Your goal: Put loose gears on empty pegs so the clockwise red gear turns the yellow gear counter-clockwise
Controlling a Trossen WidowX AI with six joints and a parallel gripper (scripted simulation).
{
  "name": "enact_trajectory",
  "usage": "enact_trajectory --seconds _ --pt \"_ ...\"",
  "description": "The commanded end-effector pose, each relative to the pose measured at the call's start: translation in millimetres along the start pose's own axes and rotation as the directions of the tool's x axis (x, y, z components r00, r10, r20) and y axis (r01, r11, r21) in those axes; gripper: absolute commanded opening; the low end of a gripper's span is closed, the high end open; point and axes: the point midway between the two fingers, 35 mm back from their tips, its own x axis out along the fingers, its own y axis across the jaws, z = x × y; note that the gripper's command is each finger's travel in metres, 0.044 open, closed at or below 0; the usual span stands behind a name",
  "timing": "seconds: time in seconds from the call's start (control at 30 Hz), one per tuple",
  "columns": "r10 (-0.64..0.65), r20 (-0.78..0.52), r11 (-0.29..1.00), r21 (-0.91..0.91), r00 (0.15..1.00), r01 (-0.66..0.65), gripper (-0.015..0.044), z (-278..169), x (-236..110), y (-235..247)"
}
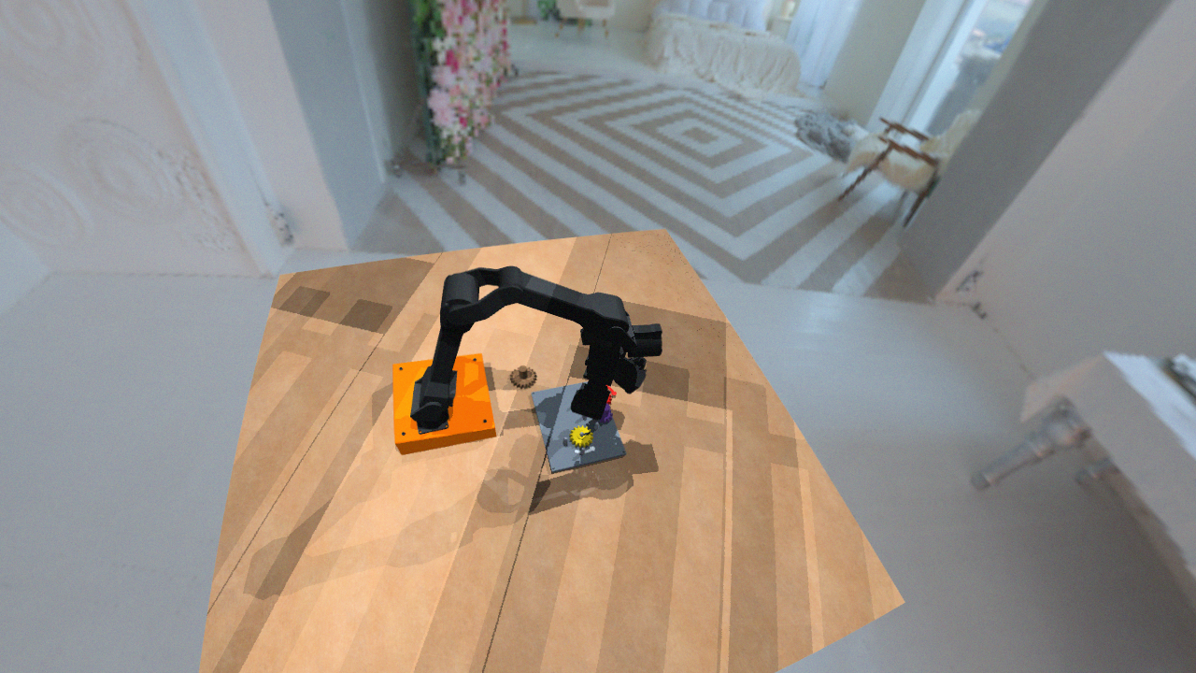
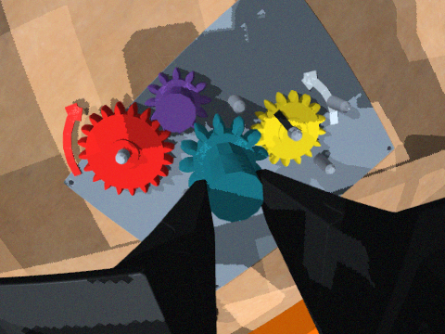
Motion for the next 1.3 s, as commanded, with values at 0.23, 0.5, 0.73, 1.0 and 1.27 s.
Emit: enact_trajectory --seconds 0.23,0.5,0.73,1.0,1.27 --pt "0.002 0.001 1.000 -0.001 1.000 -0.002 0.0000 14.7 6.6 -17.4" --pt "0.002 0.001 0.993 -0.119 1.000 -0.002 0.0000 14.2 5.6 -17.5" --pt "0.002 0.001 0.949 -0.314 1.000 -0.001 0.0000 14.0 5.4 -17.7" --pt "0.002 0.001 0.849 -0.528 1.000 -0.001 0.0000 14.1 5.2 -17.9" --pt "0.002 0.001 0.700 -0.714 1.000 -0.001 0.0000 14.1 5.1 -18.1"
